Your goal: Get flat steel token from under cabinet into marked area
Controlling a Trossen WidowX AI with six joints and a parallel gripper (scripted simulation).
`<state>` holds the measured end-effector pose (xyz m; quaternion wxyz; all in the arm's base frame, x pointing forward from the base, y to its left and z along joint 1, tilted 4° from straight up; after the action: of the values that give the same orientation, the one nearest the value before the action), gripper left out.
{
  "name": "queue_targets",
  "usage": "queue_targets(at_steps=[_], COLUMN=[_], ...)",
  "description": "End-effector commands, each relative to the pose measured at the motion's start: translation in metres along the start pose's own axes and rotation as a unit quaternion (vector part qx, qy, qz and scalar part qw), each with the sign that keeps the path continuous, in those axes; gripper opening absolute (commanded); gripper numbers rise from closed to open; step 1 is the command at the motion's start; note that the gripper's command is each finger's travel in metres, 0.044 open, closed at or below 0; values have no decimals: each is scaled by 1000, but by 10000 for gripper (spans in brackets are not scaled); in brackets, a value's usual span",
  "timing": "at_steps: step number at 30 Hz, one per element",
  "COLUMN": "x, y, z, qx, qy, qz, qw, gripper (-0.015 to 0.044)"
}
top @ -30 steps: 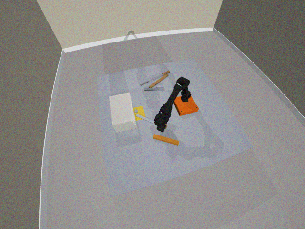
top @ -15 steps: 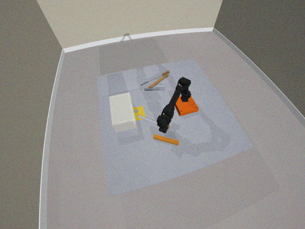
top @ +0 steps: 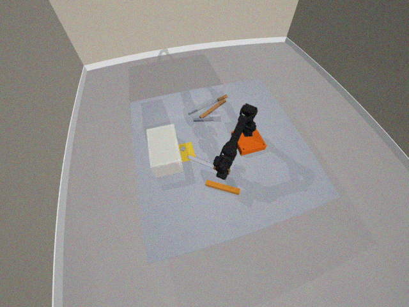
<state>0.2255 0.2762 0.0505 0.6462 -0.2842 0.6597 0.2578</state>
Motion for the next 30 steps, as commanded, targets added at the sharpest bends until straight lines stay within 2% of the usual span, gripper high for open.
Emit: queue_targets(at_steps=[1, 30], x=[-1, -2], y=[7, 26], z=[-2, 8], qx=[1, 6], qy=[-1, -2], qz=[0, 1], qw=[1000, 1000], gripper=[0, 0])
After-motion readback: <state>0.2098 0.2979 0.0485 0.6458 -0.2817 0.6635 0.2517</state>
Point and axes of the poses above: the point midway between the two fingers, 35 mm back from their tips, its own x axis out along the fingers, its own z axis across the jaws, y = z × x, the point moved 6 cm from there along -x, back along the fingers, and after that the axes turned 13 degrees about x, right-handed, at the moved point
